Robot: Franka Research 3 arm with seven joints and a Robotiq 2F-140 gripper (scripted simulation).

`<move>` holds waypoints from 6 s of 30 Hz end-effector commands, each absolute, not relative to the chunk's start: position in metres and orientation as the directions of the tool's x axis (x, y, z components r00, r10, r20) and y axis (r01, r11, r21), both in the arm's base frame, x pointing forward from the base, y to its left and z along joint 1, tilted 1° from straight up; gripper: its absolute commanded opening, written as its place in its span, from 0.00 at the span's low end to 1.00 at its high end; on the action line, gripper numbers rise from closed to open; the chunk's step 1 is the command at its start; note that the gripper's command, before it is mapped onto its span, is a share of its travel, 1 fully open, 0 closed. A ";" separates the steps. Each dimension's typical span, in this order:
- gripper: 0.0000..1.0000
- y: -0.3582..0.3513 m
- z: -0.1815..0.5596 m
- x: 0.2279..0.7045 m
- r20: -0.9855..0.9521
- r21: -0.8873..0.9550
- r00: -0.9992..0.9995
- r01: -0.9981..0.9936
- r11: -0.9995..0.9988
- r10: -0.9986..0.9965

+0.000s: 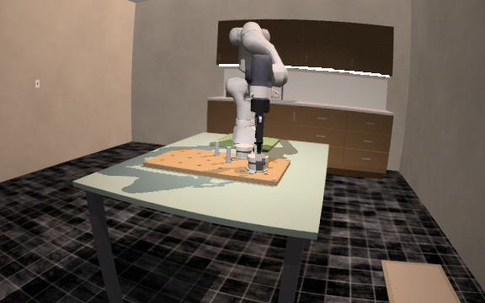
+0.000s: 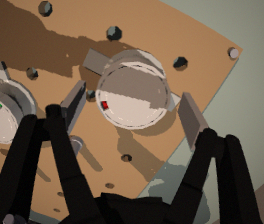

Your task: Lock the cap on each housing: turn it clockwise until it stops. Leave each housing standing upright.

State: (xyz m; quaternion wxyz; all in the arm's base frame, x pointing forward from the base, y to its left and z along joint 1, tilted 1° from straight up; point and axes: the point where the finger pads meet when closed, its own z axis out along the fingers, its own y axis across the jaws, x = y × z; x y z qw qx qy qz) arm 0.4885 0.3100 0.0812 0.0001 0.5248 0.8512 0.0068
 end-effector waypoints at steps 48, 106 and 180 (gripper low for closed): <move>0.10 0.309 0.080 0.488 0.005 0.012 -0.447 0.895 0.447 0.895; 0.10 0.309 0.080 0.488 0.006 0.011 -0.365 0.931 0.365 0.931; 0.10 0.309 0.080 0.488 0.012 0.001 0.575 0.818 -0.575 0.818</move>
